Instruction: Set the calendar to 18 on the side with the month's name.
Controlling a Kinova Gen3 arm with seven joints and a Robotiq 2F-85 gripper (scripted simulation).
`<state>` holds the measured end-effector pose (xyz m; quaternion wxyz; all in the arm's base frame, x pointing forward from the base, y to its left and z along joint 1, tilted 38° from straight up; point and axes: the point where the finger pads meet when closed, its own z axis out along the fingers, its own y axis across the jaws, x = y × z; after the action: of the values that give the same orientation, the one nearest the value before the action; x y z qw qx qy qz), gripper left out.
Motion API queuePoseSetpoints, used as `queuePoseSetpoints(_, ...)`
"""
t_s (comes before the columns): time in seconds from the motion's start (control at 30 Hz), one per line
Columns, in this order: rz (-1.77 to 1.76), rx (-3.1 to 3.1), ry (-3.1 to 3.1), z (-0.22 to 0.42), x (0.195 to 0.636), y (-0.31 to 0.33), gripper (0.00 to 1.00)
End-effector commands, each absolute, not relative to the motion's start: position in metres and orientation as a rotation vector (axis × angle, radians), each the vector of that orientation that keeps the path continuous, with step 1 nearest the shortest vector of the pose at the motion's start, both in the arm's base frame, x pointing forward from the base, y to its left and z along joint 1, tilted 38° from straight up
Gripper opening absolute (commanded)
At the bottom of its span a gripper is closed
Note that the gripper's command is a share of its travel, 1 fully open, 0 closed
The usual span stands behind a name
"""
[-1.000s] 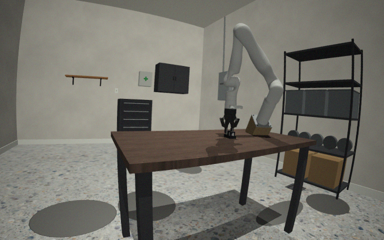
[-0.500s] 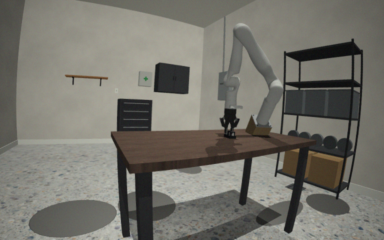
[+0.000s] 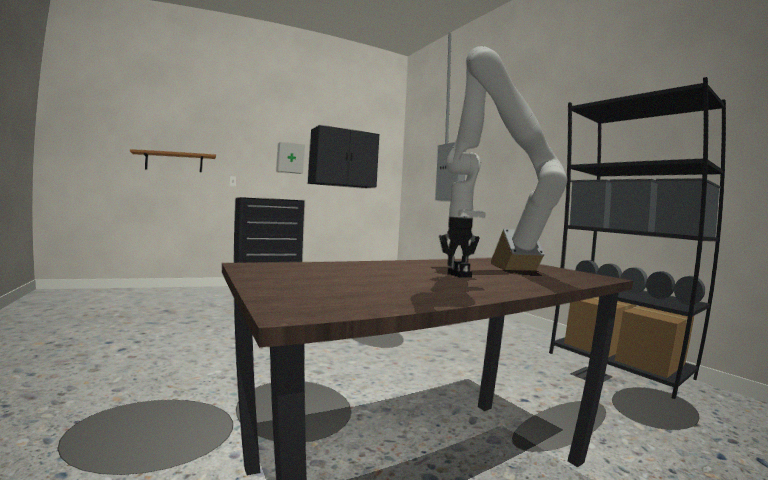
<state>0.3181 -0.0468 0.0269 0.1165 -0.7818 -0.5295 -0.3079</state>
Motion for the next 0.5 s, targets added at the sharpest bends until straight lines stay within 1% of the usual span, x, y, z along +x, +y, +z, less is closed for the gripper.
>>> queuePoseSetpoints(0.0,-0.902,-2.290,-1.550,0.0271,0.3182,-0.0473,0.44)
queuePoseSetpoints(0.03,-0.902,-2.290,-1.550,0.0271,0.3182,-0.0473,0.48)
queuePoseSetpoints(0.47,-0.902,-2.290,-1.550,0.0272,0.3182,-0.0473,0.48)
